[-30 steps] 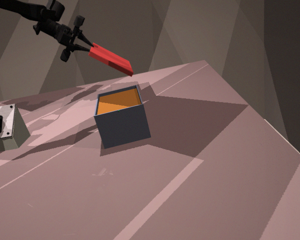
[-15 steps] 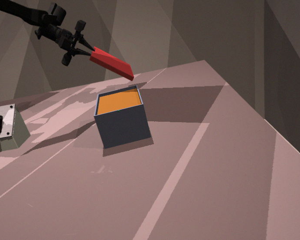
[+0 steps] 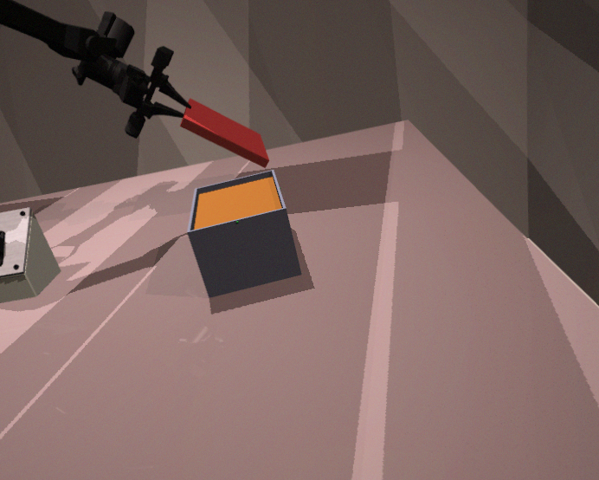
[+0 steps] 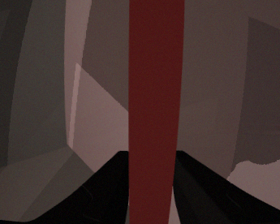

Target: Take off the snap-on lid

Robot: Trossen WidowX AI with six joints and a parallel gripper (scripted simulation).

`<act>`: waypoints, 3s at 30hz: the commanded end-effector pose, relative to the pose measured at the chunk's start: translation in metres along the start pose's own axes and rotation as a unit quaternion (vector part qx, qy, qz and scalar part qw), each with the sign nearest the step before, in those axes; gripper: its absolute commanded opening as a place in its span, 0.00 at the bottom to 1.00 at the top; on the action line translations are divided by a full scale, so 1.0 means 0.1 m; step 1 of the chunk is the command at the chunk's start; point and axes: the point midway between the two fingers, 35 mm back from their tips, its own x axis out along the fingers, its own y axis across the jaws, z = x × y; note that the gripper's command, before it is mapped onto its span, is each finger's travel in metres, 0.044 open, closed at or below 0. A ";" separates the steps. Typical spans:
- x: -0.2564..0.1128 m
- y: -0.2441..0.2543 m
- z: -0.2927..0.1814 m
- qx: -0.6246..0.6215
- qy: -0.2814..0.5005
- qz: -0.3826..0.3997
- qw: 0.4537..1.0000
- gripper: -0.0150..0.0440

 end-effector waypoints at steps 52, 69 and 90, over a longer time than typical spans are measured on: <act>0.28 -0.33 0.01 -0.002 -0.003 0.003 1.000 0.25; 0.37 -0.43 0.01 -0.002 -0.003 0.003 1.000 0.25; 0.48 -0.56 0.02 -0.002 -0.003 0.003 1.000 0.25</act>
